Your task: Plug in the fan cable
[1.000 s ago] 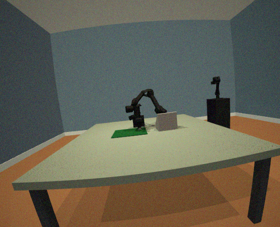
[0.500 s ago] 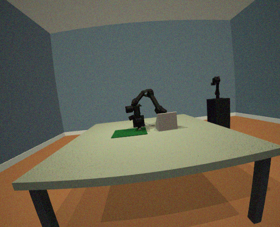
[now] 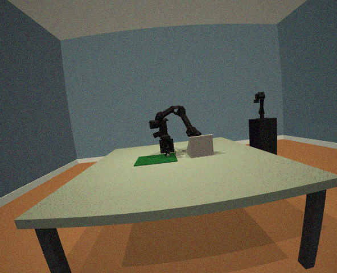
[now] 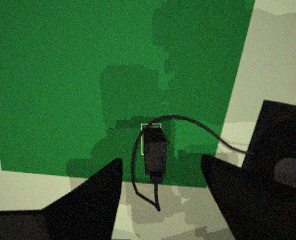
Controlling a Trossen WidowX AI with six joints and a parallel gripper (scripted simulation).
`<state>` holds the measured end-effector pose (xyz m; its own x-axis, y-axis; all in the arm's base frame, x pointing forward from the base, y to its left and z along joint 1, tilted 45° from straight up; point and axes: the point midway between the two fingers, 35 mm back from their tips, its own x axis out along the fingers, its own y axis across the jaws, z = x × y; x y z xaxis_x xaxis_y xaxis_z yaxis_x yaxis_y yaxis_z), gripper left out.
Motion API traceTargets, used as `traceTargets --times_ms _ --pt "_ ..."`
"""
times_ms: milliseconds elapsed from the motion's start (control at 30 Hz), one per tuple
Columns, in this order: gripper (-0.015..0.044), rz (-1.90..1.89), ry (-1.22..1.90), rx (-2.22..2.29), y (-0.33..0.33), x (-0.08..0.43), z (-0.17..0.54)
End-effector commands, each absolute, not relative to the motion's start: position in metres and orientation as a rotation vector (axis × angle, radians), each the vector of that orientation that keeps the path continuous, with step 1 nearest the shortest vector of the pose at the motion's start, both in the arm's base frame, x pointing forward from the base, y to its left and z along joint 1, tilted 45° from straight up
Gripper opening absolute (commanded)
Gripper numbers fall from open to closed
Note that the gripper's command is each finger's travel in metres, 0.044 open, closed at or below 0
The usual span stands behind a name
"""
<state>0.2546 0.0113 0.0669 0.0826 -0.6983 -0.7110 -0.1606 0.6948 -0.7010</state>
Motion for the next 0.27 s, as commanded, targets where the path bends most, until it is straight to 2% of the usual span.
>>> traceTargets --times_ms 0,233 --pt "0.0260 -0.465 1.456 -0.745 0.017 0.286 0.071" --pt "0.0260 -0.468 1.452 -0.744 0.019 0.360 0.074"
